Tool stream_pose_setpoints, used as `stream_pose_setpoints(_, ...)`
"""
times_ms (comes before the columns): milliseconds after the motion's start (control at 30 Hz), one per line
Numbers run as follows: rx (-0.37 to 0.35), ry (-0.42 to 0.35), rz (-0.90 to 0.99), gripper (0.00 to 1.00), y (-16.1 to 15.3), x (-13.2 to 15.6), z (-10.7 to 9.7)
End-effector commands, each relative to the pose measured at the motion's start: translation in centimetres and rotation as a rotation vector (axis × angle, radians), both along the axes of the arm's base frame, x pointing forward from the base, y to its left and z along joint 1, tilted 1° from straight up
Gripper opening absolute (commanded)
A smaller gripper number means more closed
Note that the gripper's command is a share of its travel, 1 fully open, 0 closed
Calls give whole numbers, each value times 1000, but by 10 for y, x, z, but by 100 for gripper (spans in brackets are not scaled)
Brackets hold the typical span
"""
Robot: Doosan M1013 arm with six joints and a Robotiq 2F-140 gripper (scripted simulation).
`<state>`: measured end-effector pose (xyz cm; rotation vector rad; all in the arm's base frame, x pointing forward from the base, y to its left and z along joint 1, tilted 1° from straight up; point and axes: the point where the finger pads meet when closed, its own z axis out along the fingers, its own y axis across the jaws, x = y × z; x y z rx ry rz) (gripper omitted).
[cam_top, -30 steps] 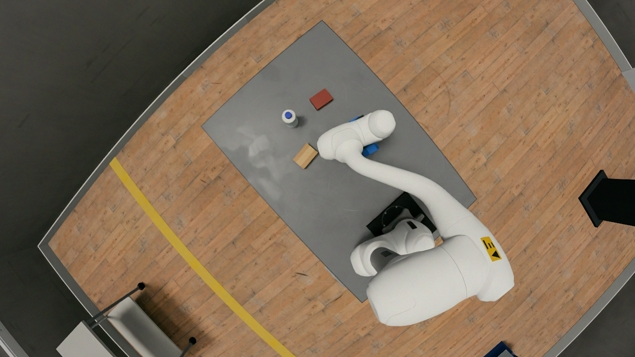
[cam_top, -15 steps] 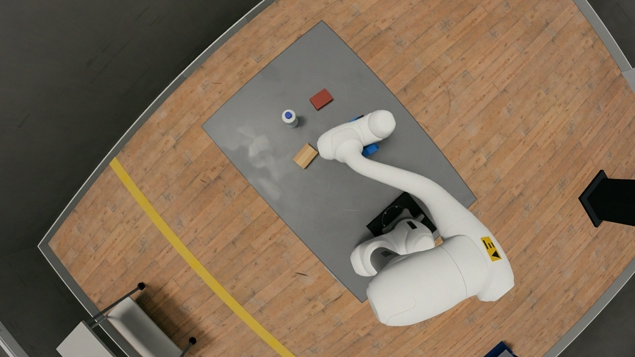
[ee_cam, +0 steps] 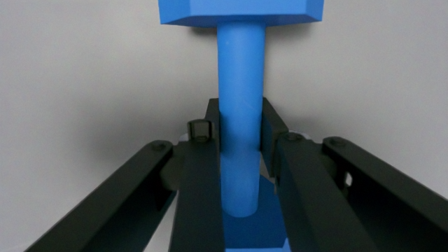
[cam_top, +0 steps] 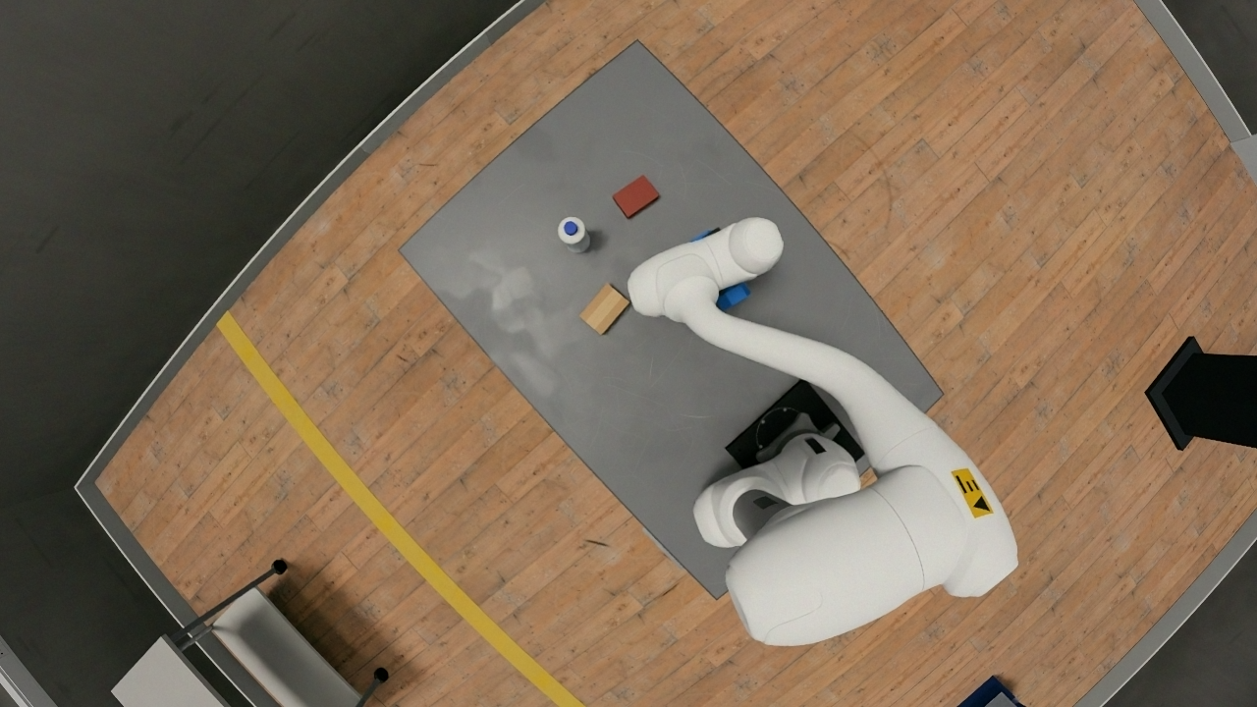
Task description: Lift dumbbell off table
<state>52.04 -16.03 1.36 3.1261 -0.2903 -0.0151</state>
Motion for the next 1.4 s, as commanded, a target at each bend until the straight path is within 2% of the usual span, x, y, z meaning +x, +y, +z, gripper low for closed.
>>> stream_pose_setpoints(0,0,-1,0,10,0,0,1)
stream_pose_setpoints(633,0,-1,0,10,0,1,8)
stream_pose_setpoints(933,0,-1,0,10,0,1,20)
stream_pose_setpoints(1367,0,-1,0,10,0,2,57)
